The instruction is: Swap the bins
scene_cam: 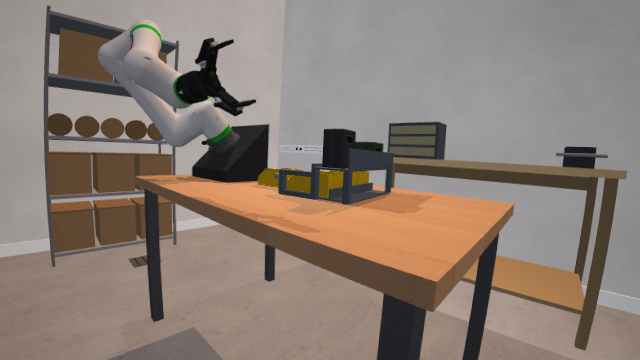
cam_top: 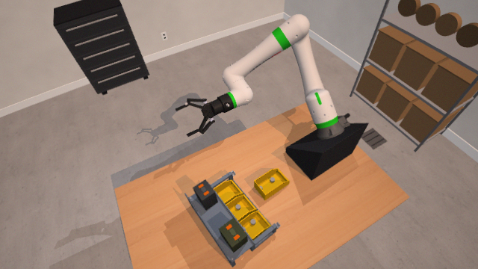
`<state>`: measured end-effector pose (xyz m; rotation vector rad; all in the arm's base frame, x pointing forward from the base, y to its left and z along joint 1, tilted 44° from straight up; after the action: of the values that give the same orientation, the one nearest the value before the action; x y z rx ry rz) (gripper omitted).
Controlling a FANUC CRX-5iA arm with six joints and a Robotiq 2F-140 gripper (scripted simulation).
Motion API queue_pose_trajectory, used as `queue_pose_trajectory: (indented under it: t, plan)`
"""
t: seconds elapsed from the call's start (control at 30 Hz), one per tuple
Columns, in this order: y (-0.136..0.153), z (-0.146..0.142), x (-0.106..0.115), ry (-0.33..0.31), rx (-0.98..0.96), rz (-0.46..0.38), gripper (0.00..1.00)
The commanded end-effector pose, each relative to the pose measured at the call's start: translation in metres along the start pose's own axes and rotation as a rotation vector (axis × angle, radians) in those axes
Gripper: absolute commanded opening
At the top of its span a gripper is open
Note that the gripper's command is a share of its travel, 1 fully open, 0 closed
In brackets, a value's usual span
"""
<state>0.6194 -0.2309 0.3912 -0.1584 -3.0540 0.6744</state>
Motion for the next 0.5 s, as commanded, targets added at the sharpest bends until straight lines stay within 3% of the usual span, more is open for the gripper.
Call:
queue_pose_trajectory:
  t: [0.0,0.47]
  plan:
    - [0.002,-0.002,-0.001,-0.003,0.002,-0.006,1.00]
    - [0.022,-0.008,-0.004,-0.018,0.024,-0.068,1.00]
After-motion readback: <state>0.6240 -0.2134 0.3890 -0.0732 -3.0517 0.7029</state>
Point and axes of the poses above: the point where the finger pads meet when closed, its own x axis back along the fingers, its own z axis across the jaws, y = z × x, the point moved 4 cm from there along x, back along the fingers, and after that the axes turned 10 degrees about x, right-handed, at the moved point
